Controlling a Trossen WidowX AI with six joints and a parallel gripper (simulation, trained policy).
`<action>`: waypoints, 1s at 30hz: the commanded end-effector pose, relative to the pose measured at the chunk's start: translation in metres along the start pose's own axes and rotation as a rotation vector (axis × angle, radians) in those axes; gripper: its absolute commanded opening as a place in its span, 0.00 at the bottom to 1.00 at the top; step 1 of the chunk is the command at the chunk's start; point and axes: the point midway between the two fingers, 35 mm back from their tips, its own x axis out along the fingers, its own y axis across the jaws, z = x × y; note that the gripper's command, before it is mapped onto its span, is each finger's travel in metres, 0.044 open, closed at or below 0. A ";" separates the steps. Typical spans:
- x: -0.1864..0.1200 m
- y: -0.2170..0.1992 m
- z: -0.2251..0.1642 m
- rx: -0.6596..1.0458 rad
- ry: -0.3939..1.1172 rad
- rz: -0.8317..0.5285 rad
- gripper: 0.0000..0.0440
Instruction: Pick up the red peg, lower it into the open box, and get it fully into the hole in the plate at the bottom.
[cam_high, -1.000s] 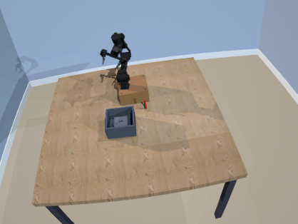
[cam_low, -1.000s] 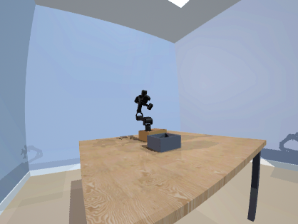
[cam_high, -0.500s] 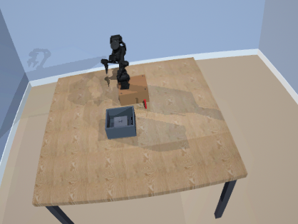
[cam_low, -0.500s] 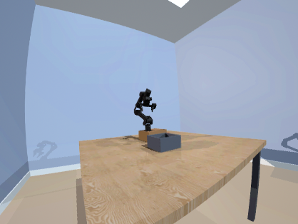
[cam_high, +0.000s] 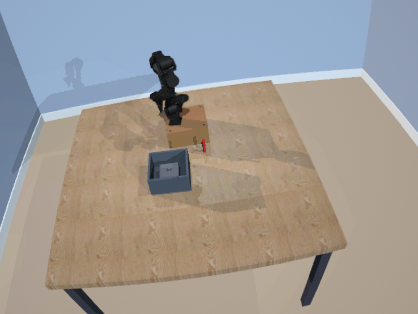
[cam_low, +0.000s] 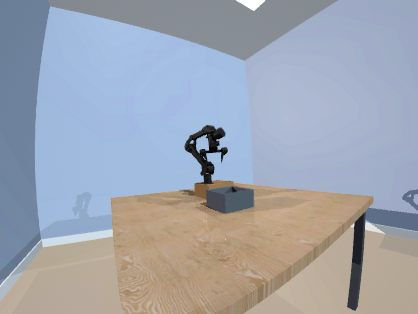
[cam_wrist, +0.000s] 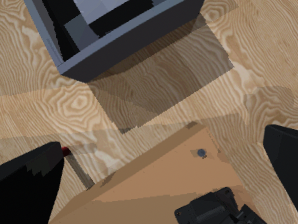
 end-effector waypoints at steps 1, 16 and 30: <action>0.011 0.014 -0.008 0.060 0.099 -0.039 1.00; 0.051 0.055 -0.040 0.193 0.321 -0.248 1.00; 0.095 0.084 -0.066 0.221 0.396 -0.354 1.00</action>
